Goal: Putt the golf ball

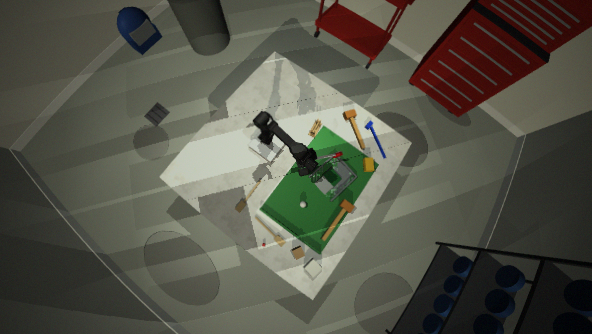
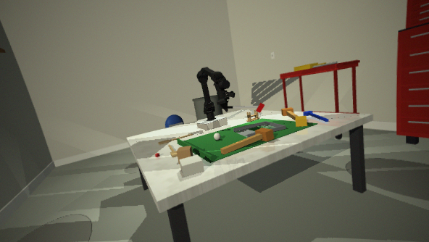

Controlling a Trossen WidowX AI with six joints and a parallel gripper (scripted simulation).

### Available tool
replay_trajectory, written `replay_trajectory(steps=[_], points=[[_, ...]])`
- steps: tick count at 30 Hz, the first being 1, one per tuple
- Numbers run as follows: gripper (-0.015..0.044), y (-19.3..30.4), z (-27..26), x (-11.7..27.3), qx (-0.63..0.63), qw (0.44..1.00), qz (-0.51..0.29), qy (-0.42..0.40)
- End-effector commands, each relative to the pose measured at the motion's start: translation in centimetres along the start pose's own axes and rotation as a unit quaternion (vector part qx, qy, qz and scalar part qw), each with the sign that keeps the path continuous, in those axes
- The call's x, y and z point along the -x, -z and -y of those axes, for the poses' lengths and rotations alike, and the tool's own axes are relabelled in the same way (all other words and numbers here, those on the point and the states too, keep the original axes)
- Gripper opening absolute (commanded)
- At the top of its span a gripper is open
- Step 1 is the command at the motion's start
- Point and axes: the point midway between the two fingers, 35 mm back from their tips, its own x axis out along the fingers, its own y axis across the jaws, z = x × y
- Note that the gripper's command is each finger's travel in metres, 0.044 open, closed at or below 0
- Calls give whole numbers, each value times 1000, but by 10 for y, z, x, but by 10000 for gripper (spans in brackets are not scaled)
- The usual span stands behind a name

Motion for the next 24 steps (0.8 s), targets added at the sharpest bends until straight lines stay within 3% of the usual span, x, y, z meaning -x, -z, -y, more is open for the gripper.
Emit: replay_trajectory(steps=[1, 24], points=[[0, 19, 16, 5, -60, 998, -6, 9], [0, 127, 70, 31, -384, 921, -43, 50]])
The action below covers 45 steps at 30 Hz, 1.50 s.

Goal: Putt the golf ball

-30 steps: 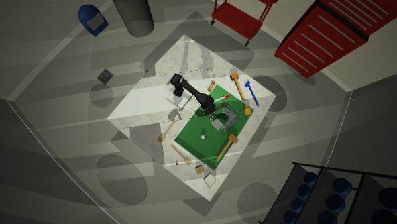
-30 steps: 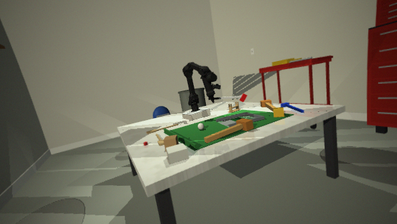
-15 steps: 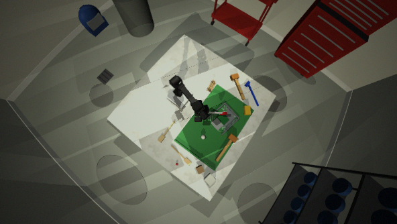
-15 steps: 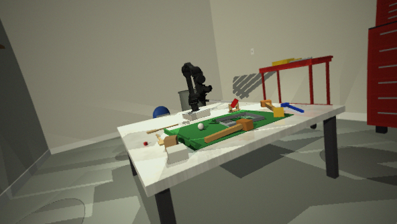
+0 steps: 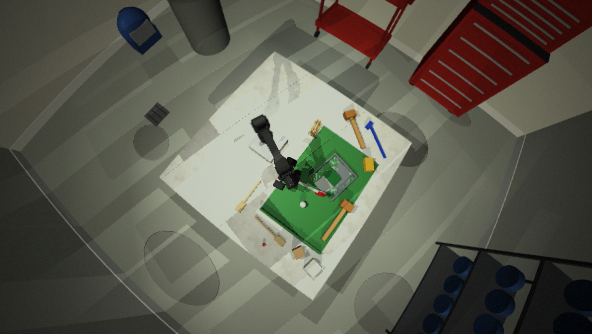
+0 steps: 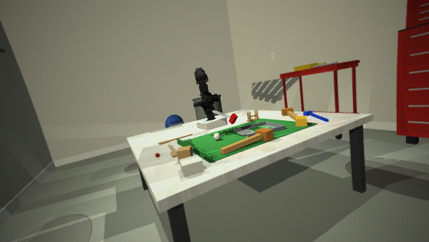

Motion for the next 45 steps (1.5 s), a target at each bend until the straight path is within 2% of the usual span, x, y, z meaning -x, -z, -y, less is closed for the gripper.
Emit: replay_trajectory(steps=[1, 10, 17, 27, 45], points=[[0, 13, 21, 3, -70, 997, -8, 9], [0, 43, 58, 8, -192, 981, -24, 24], [0, 44, 58, 6, -194, 980, -24, 25], [0, 46, 60, -29, -194, 980, -24, 25], [0, 47, 60, -51, -194, 980, -25, 25]])
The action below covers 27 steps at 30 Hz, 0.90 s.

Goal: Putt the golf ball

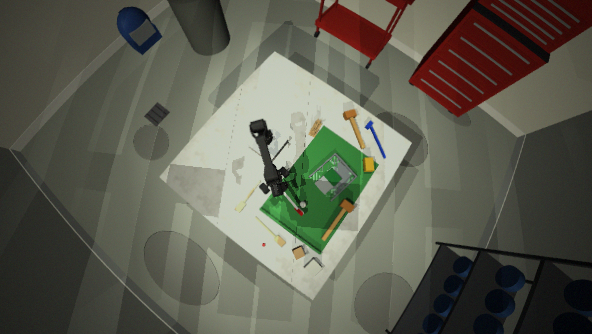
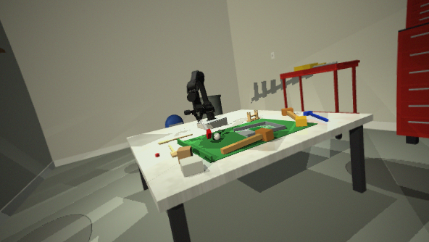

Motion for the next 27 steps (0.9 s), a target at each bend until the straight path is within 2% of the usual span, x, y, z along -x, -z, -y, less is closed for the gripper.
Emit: replay_trajectory(steps=[1, 20, 27], points=[[0, 0, 0, -9, 2, 1000, -1, 1], [0, 1, 1, -14, -1, 1000, -1, 0], [0, 0, 27, -17, 2, 1000, -1, 2]])
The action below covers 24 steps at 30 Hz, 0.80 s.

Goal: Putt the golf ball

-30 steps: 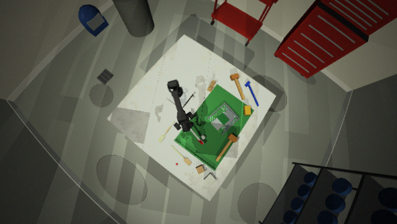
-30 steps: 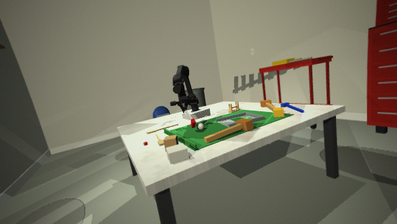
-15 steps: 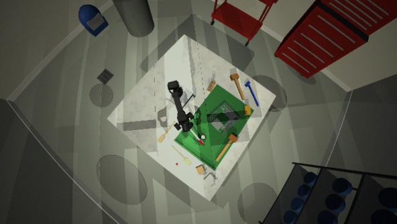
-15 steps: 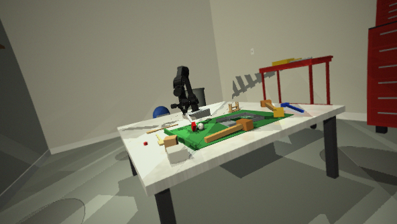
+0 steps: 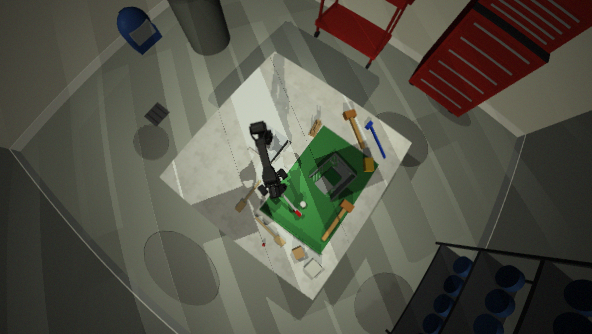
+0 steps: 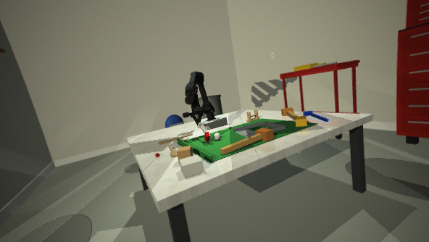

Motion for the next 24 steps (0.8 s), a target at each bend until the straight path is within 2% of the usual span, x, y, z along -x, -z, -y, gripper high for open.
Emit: replay_trajectory(steps=[1, 10, 19, 24], points=[[0, -1, 17, -2, 2, 1000, 0, 2], [0, 0, 12, -2, -3, 1000, -1, 1], [0, -1, -112, -2, 2, 1000, 0, -6], [0, 1, -122, -2, 2, 1000, 0, -6]])
